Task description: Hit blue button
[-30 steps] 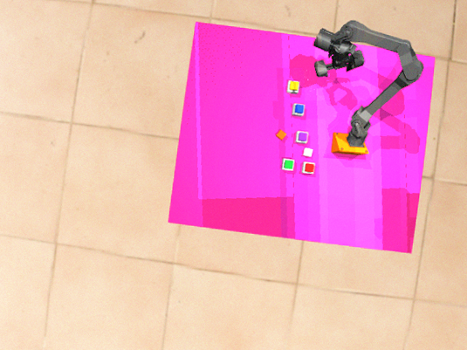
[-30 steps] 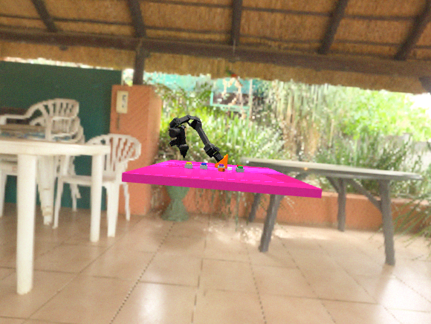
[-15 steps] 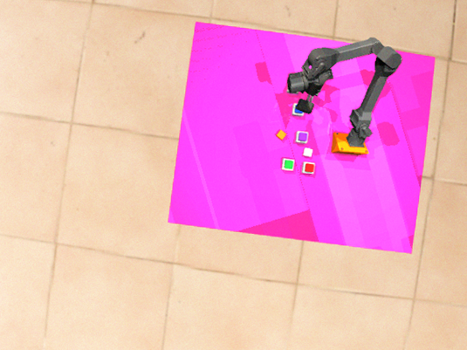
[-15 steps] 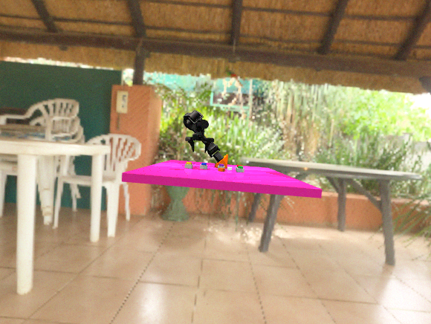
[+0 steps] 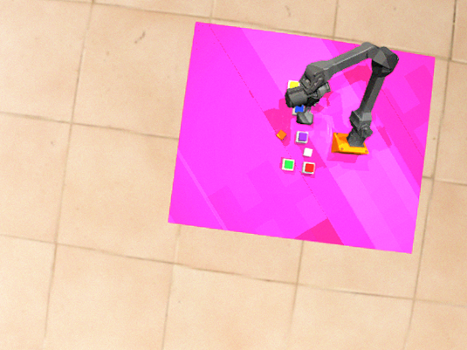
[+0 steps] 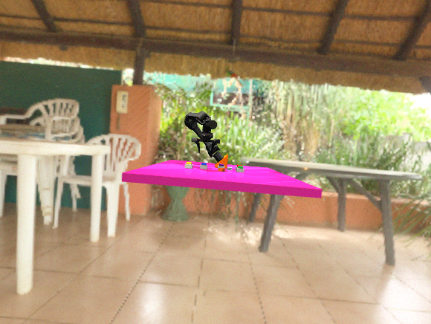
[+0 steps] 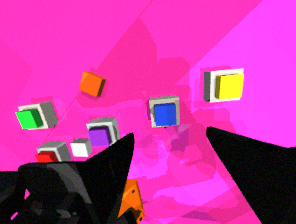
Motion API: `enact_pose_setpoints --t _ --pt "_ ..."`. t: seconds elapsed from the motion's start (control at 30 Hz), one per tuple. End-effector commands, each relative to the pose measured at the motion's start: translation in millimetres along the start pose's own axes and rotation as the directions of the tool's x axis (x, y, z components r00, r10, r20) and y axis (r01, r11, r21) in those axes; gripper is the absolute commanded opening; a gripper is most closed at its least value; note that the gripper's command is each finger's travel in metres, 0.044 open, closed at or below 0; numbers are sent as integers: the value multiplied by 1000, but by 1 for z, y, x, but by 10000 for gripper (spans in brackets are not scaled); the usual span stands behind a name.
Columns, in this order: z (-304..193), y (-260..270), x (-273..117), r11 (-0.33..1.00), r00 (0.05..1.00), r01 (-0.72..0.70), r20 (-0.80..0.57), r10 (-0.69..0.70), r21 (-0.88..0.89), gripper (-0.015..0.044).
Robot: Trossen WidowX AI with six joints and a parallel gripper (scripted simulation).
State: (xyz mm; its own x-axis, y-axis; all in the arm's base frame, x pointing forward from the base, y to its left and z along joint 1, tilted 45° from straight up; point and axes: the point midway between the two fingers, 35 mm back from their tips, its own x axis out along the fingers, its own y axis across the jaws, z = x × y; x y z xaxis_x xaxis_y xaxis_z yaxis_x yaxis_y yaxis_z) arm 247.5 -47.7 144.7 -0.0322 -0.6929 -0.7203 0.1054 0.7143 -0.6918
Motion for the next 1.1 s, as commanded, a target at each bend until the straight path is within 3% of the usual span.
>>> enact_pose_setpoints --t 0.0,0.27,1.07 --pt "-4 -2 35 1000 1000 13 -9 -13 -5 216" --pt "-4 -3 37 1000 1000 13 -9 -13 -5 20" --pt "-3 -3 57 1000 1000 13 -8 -13 -5 20"
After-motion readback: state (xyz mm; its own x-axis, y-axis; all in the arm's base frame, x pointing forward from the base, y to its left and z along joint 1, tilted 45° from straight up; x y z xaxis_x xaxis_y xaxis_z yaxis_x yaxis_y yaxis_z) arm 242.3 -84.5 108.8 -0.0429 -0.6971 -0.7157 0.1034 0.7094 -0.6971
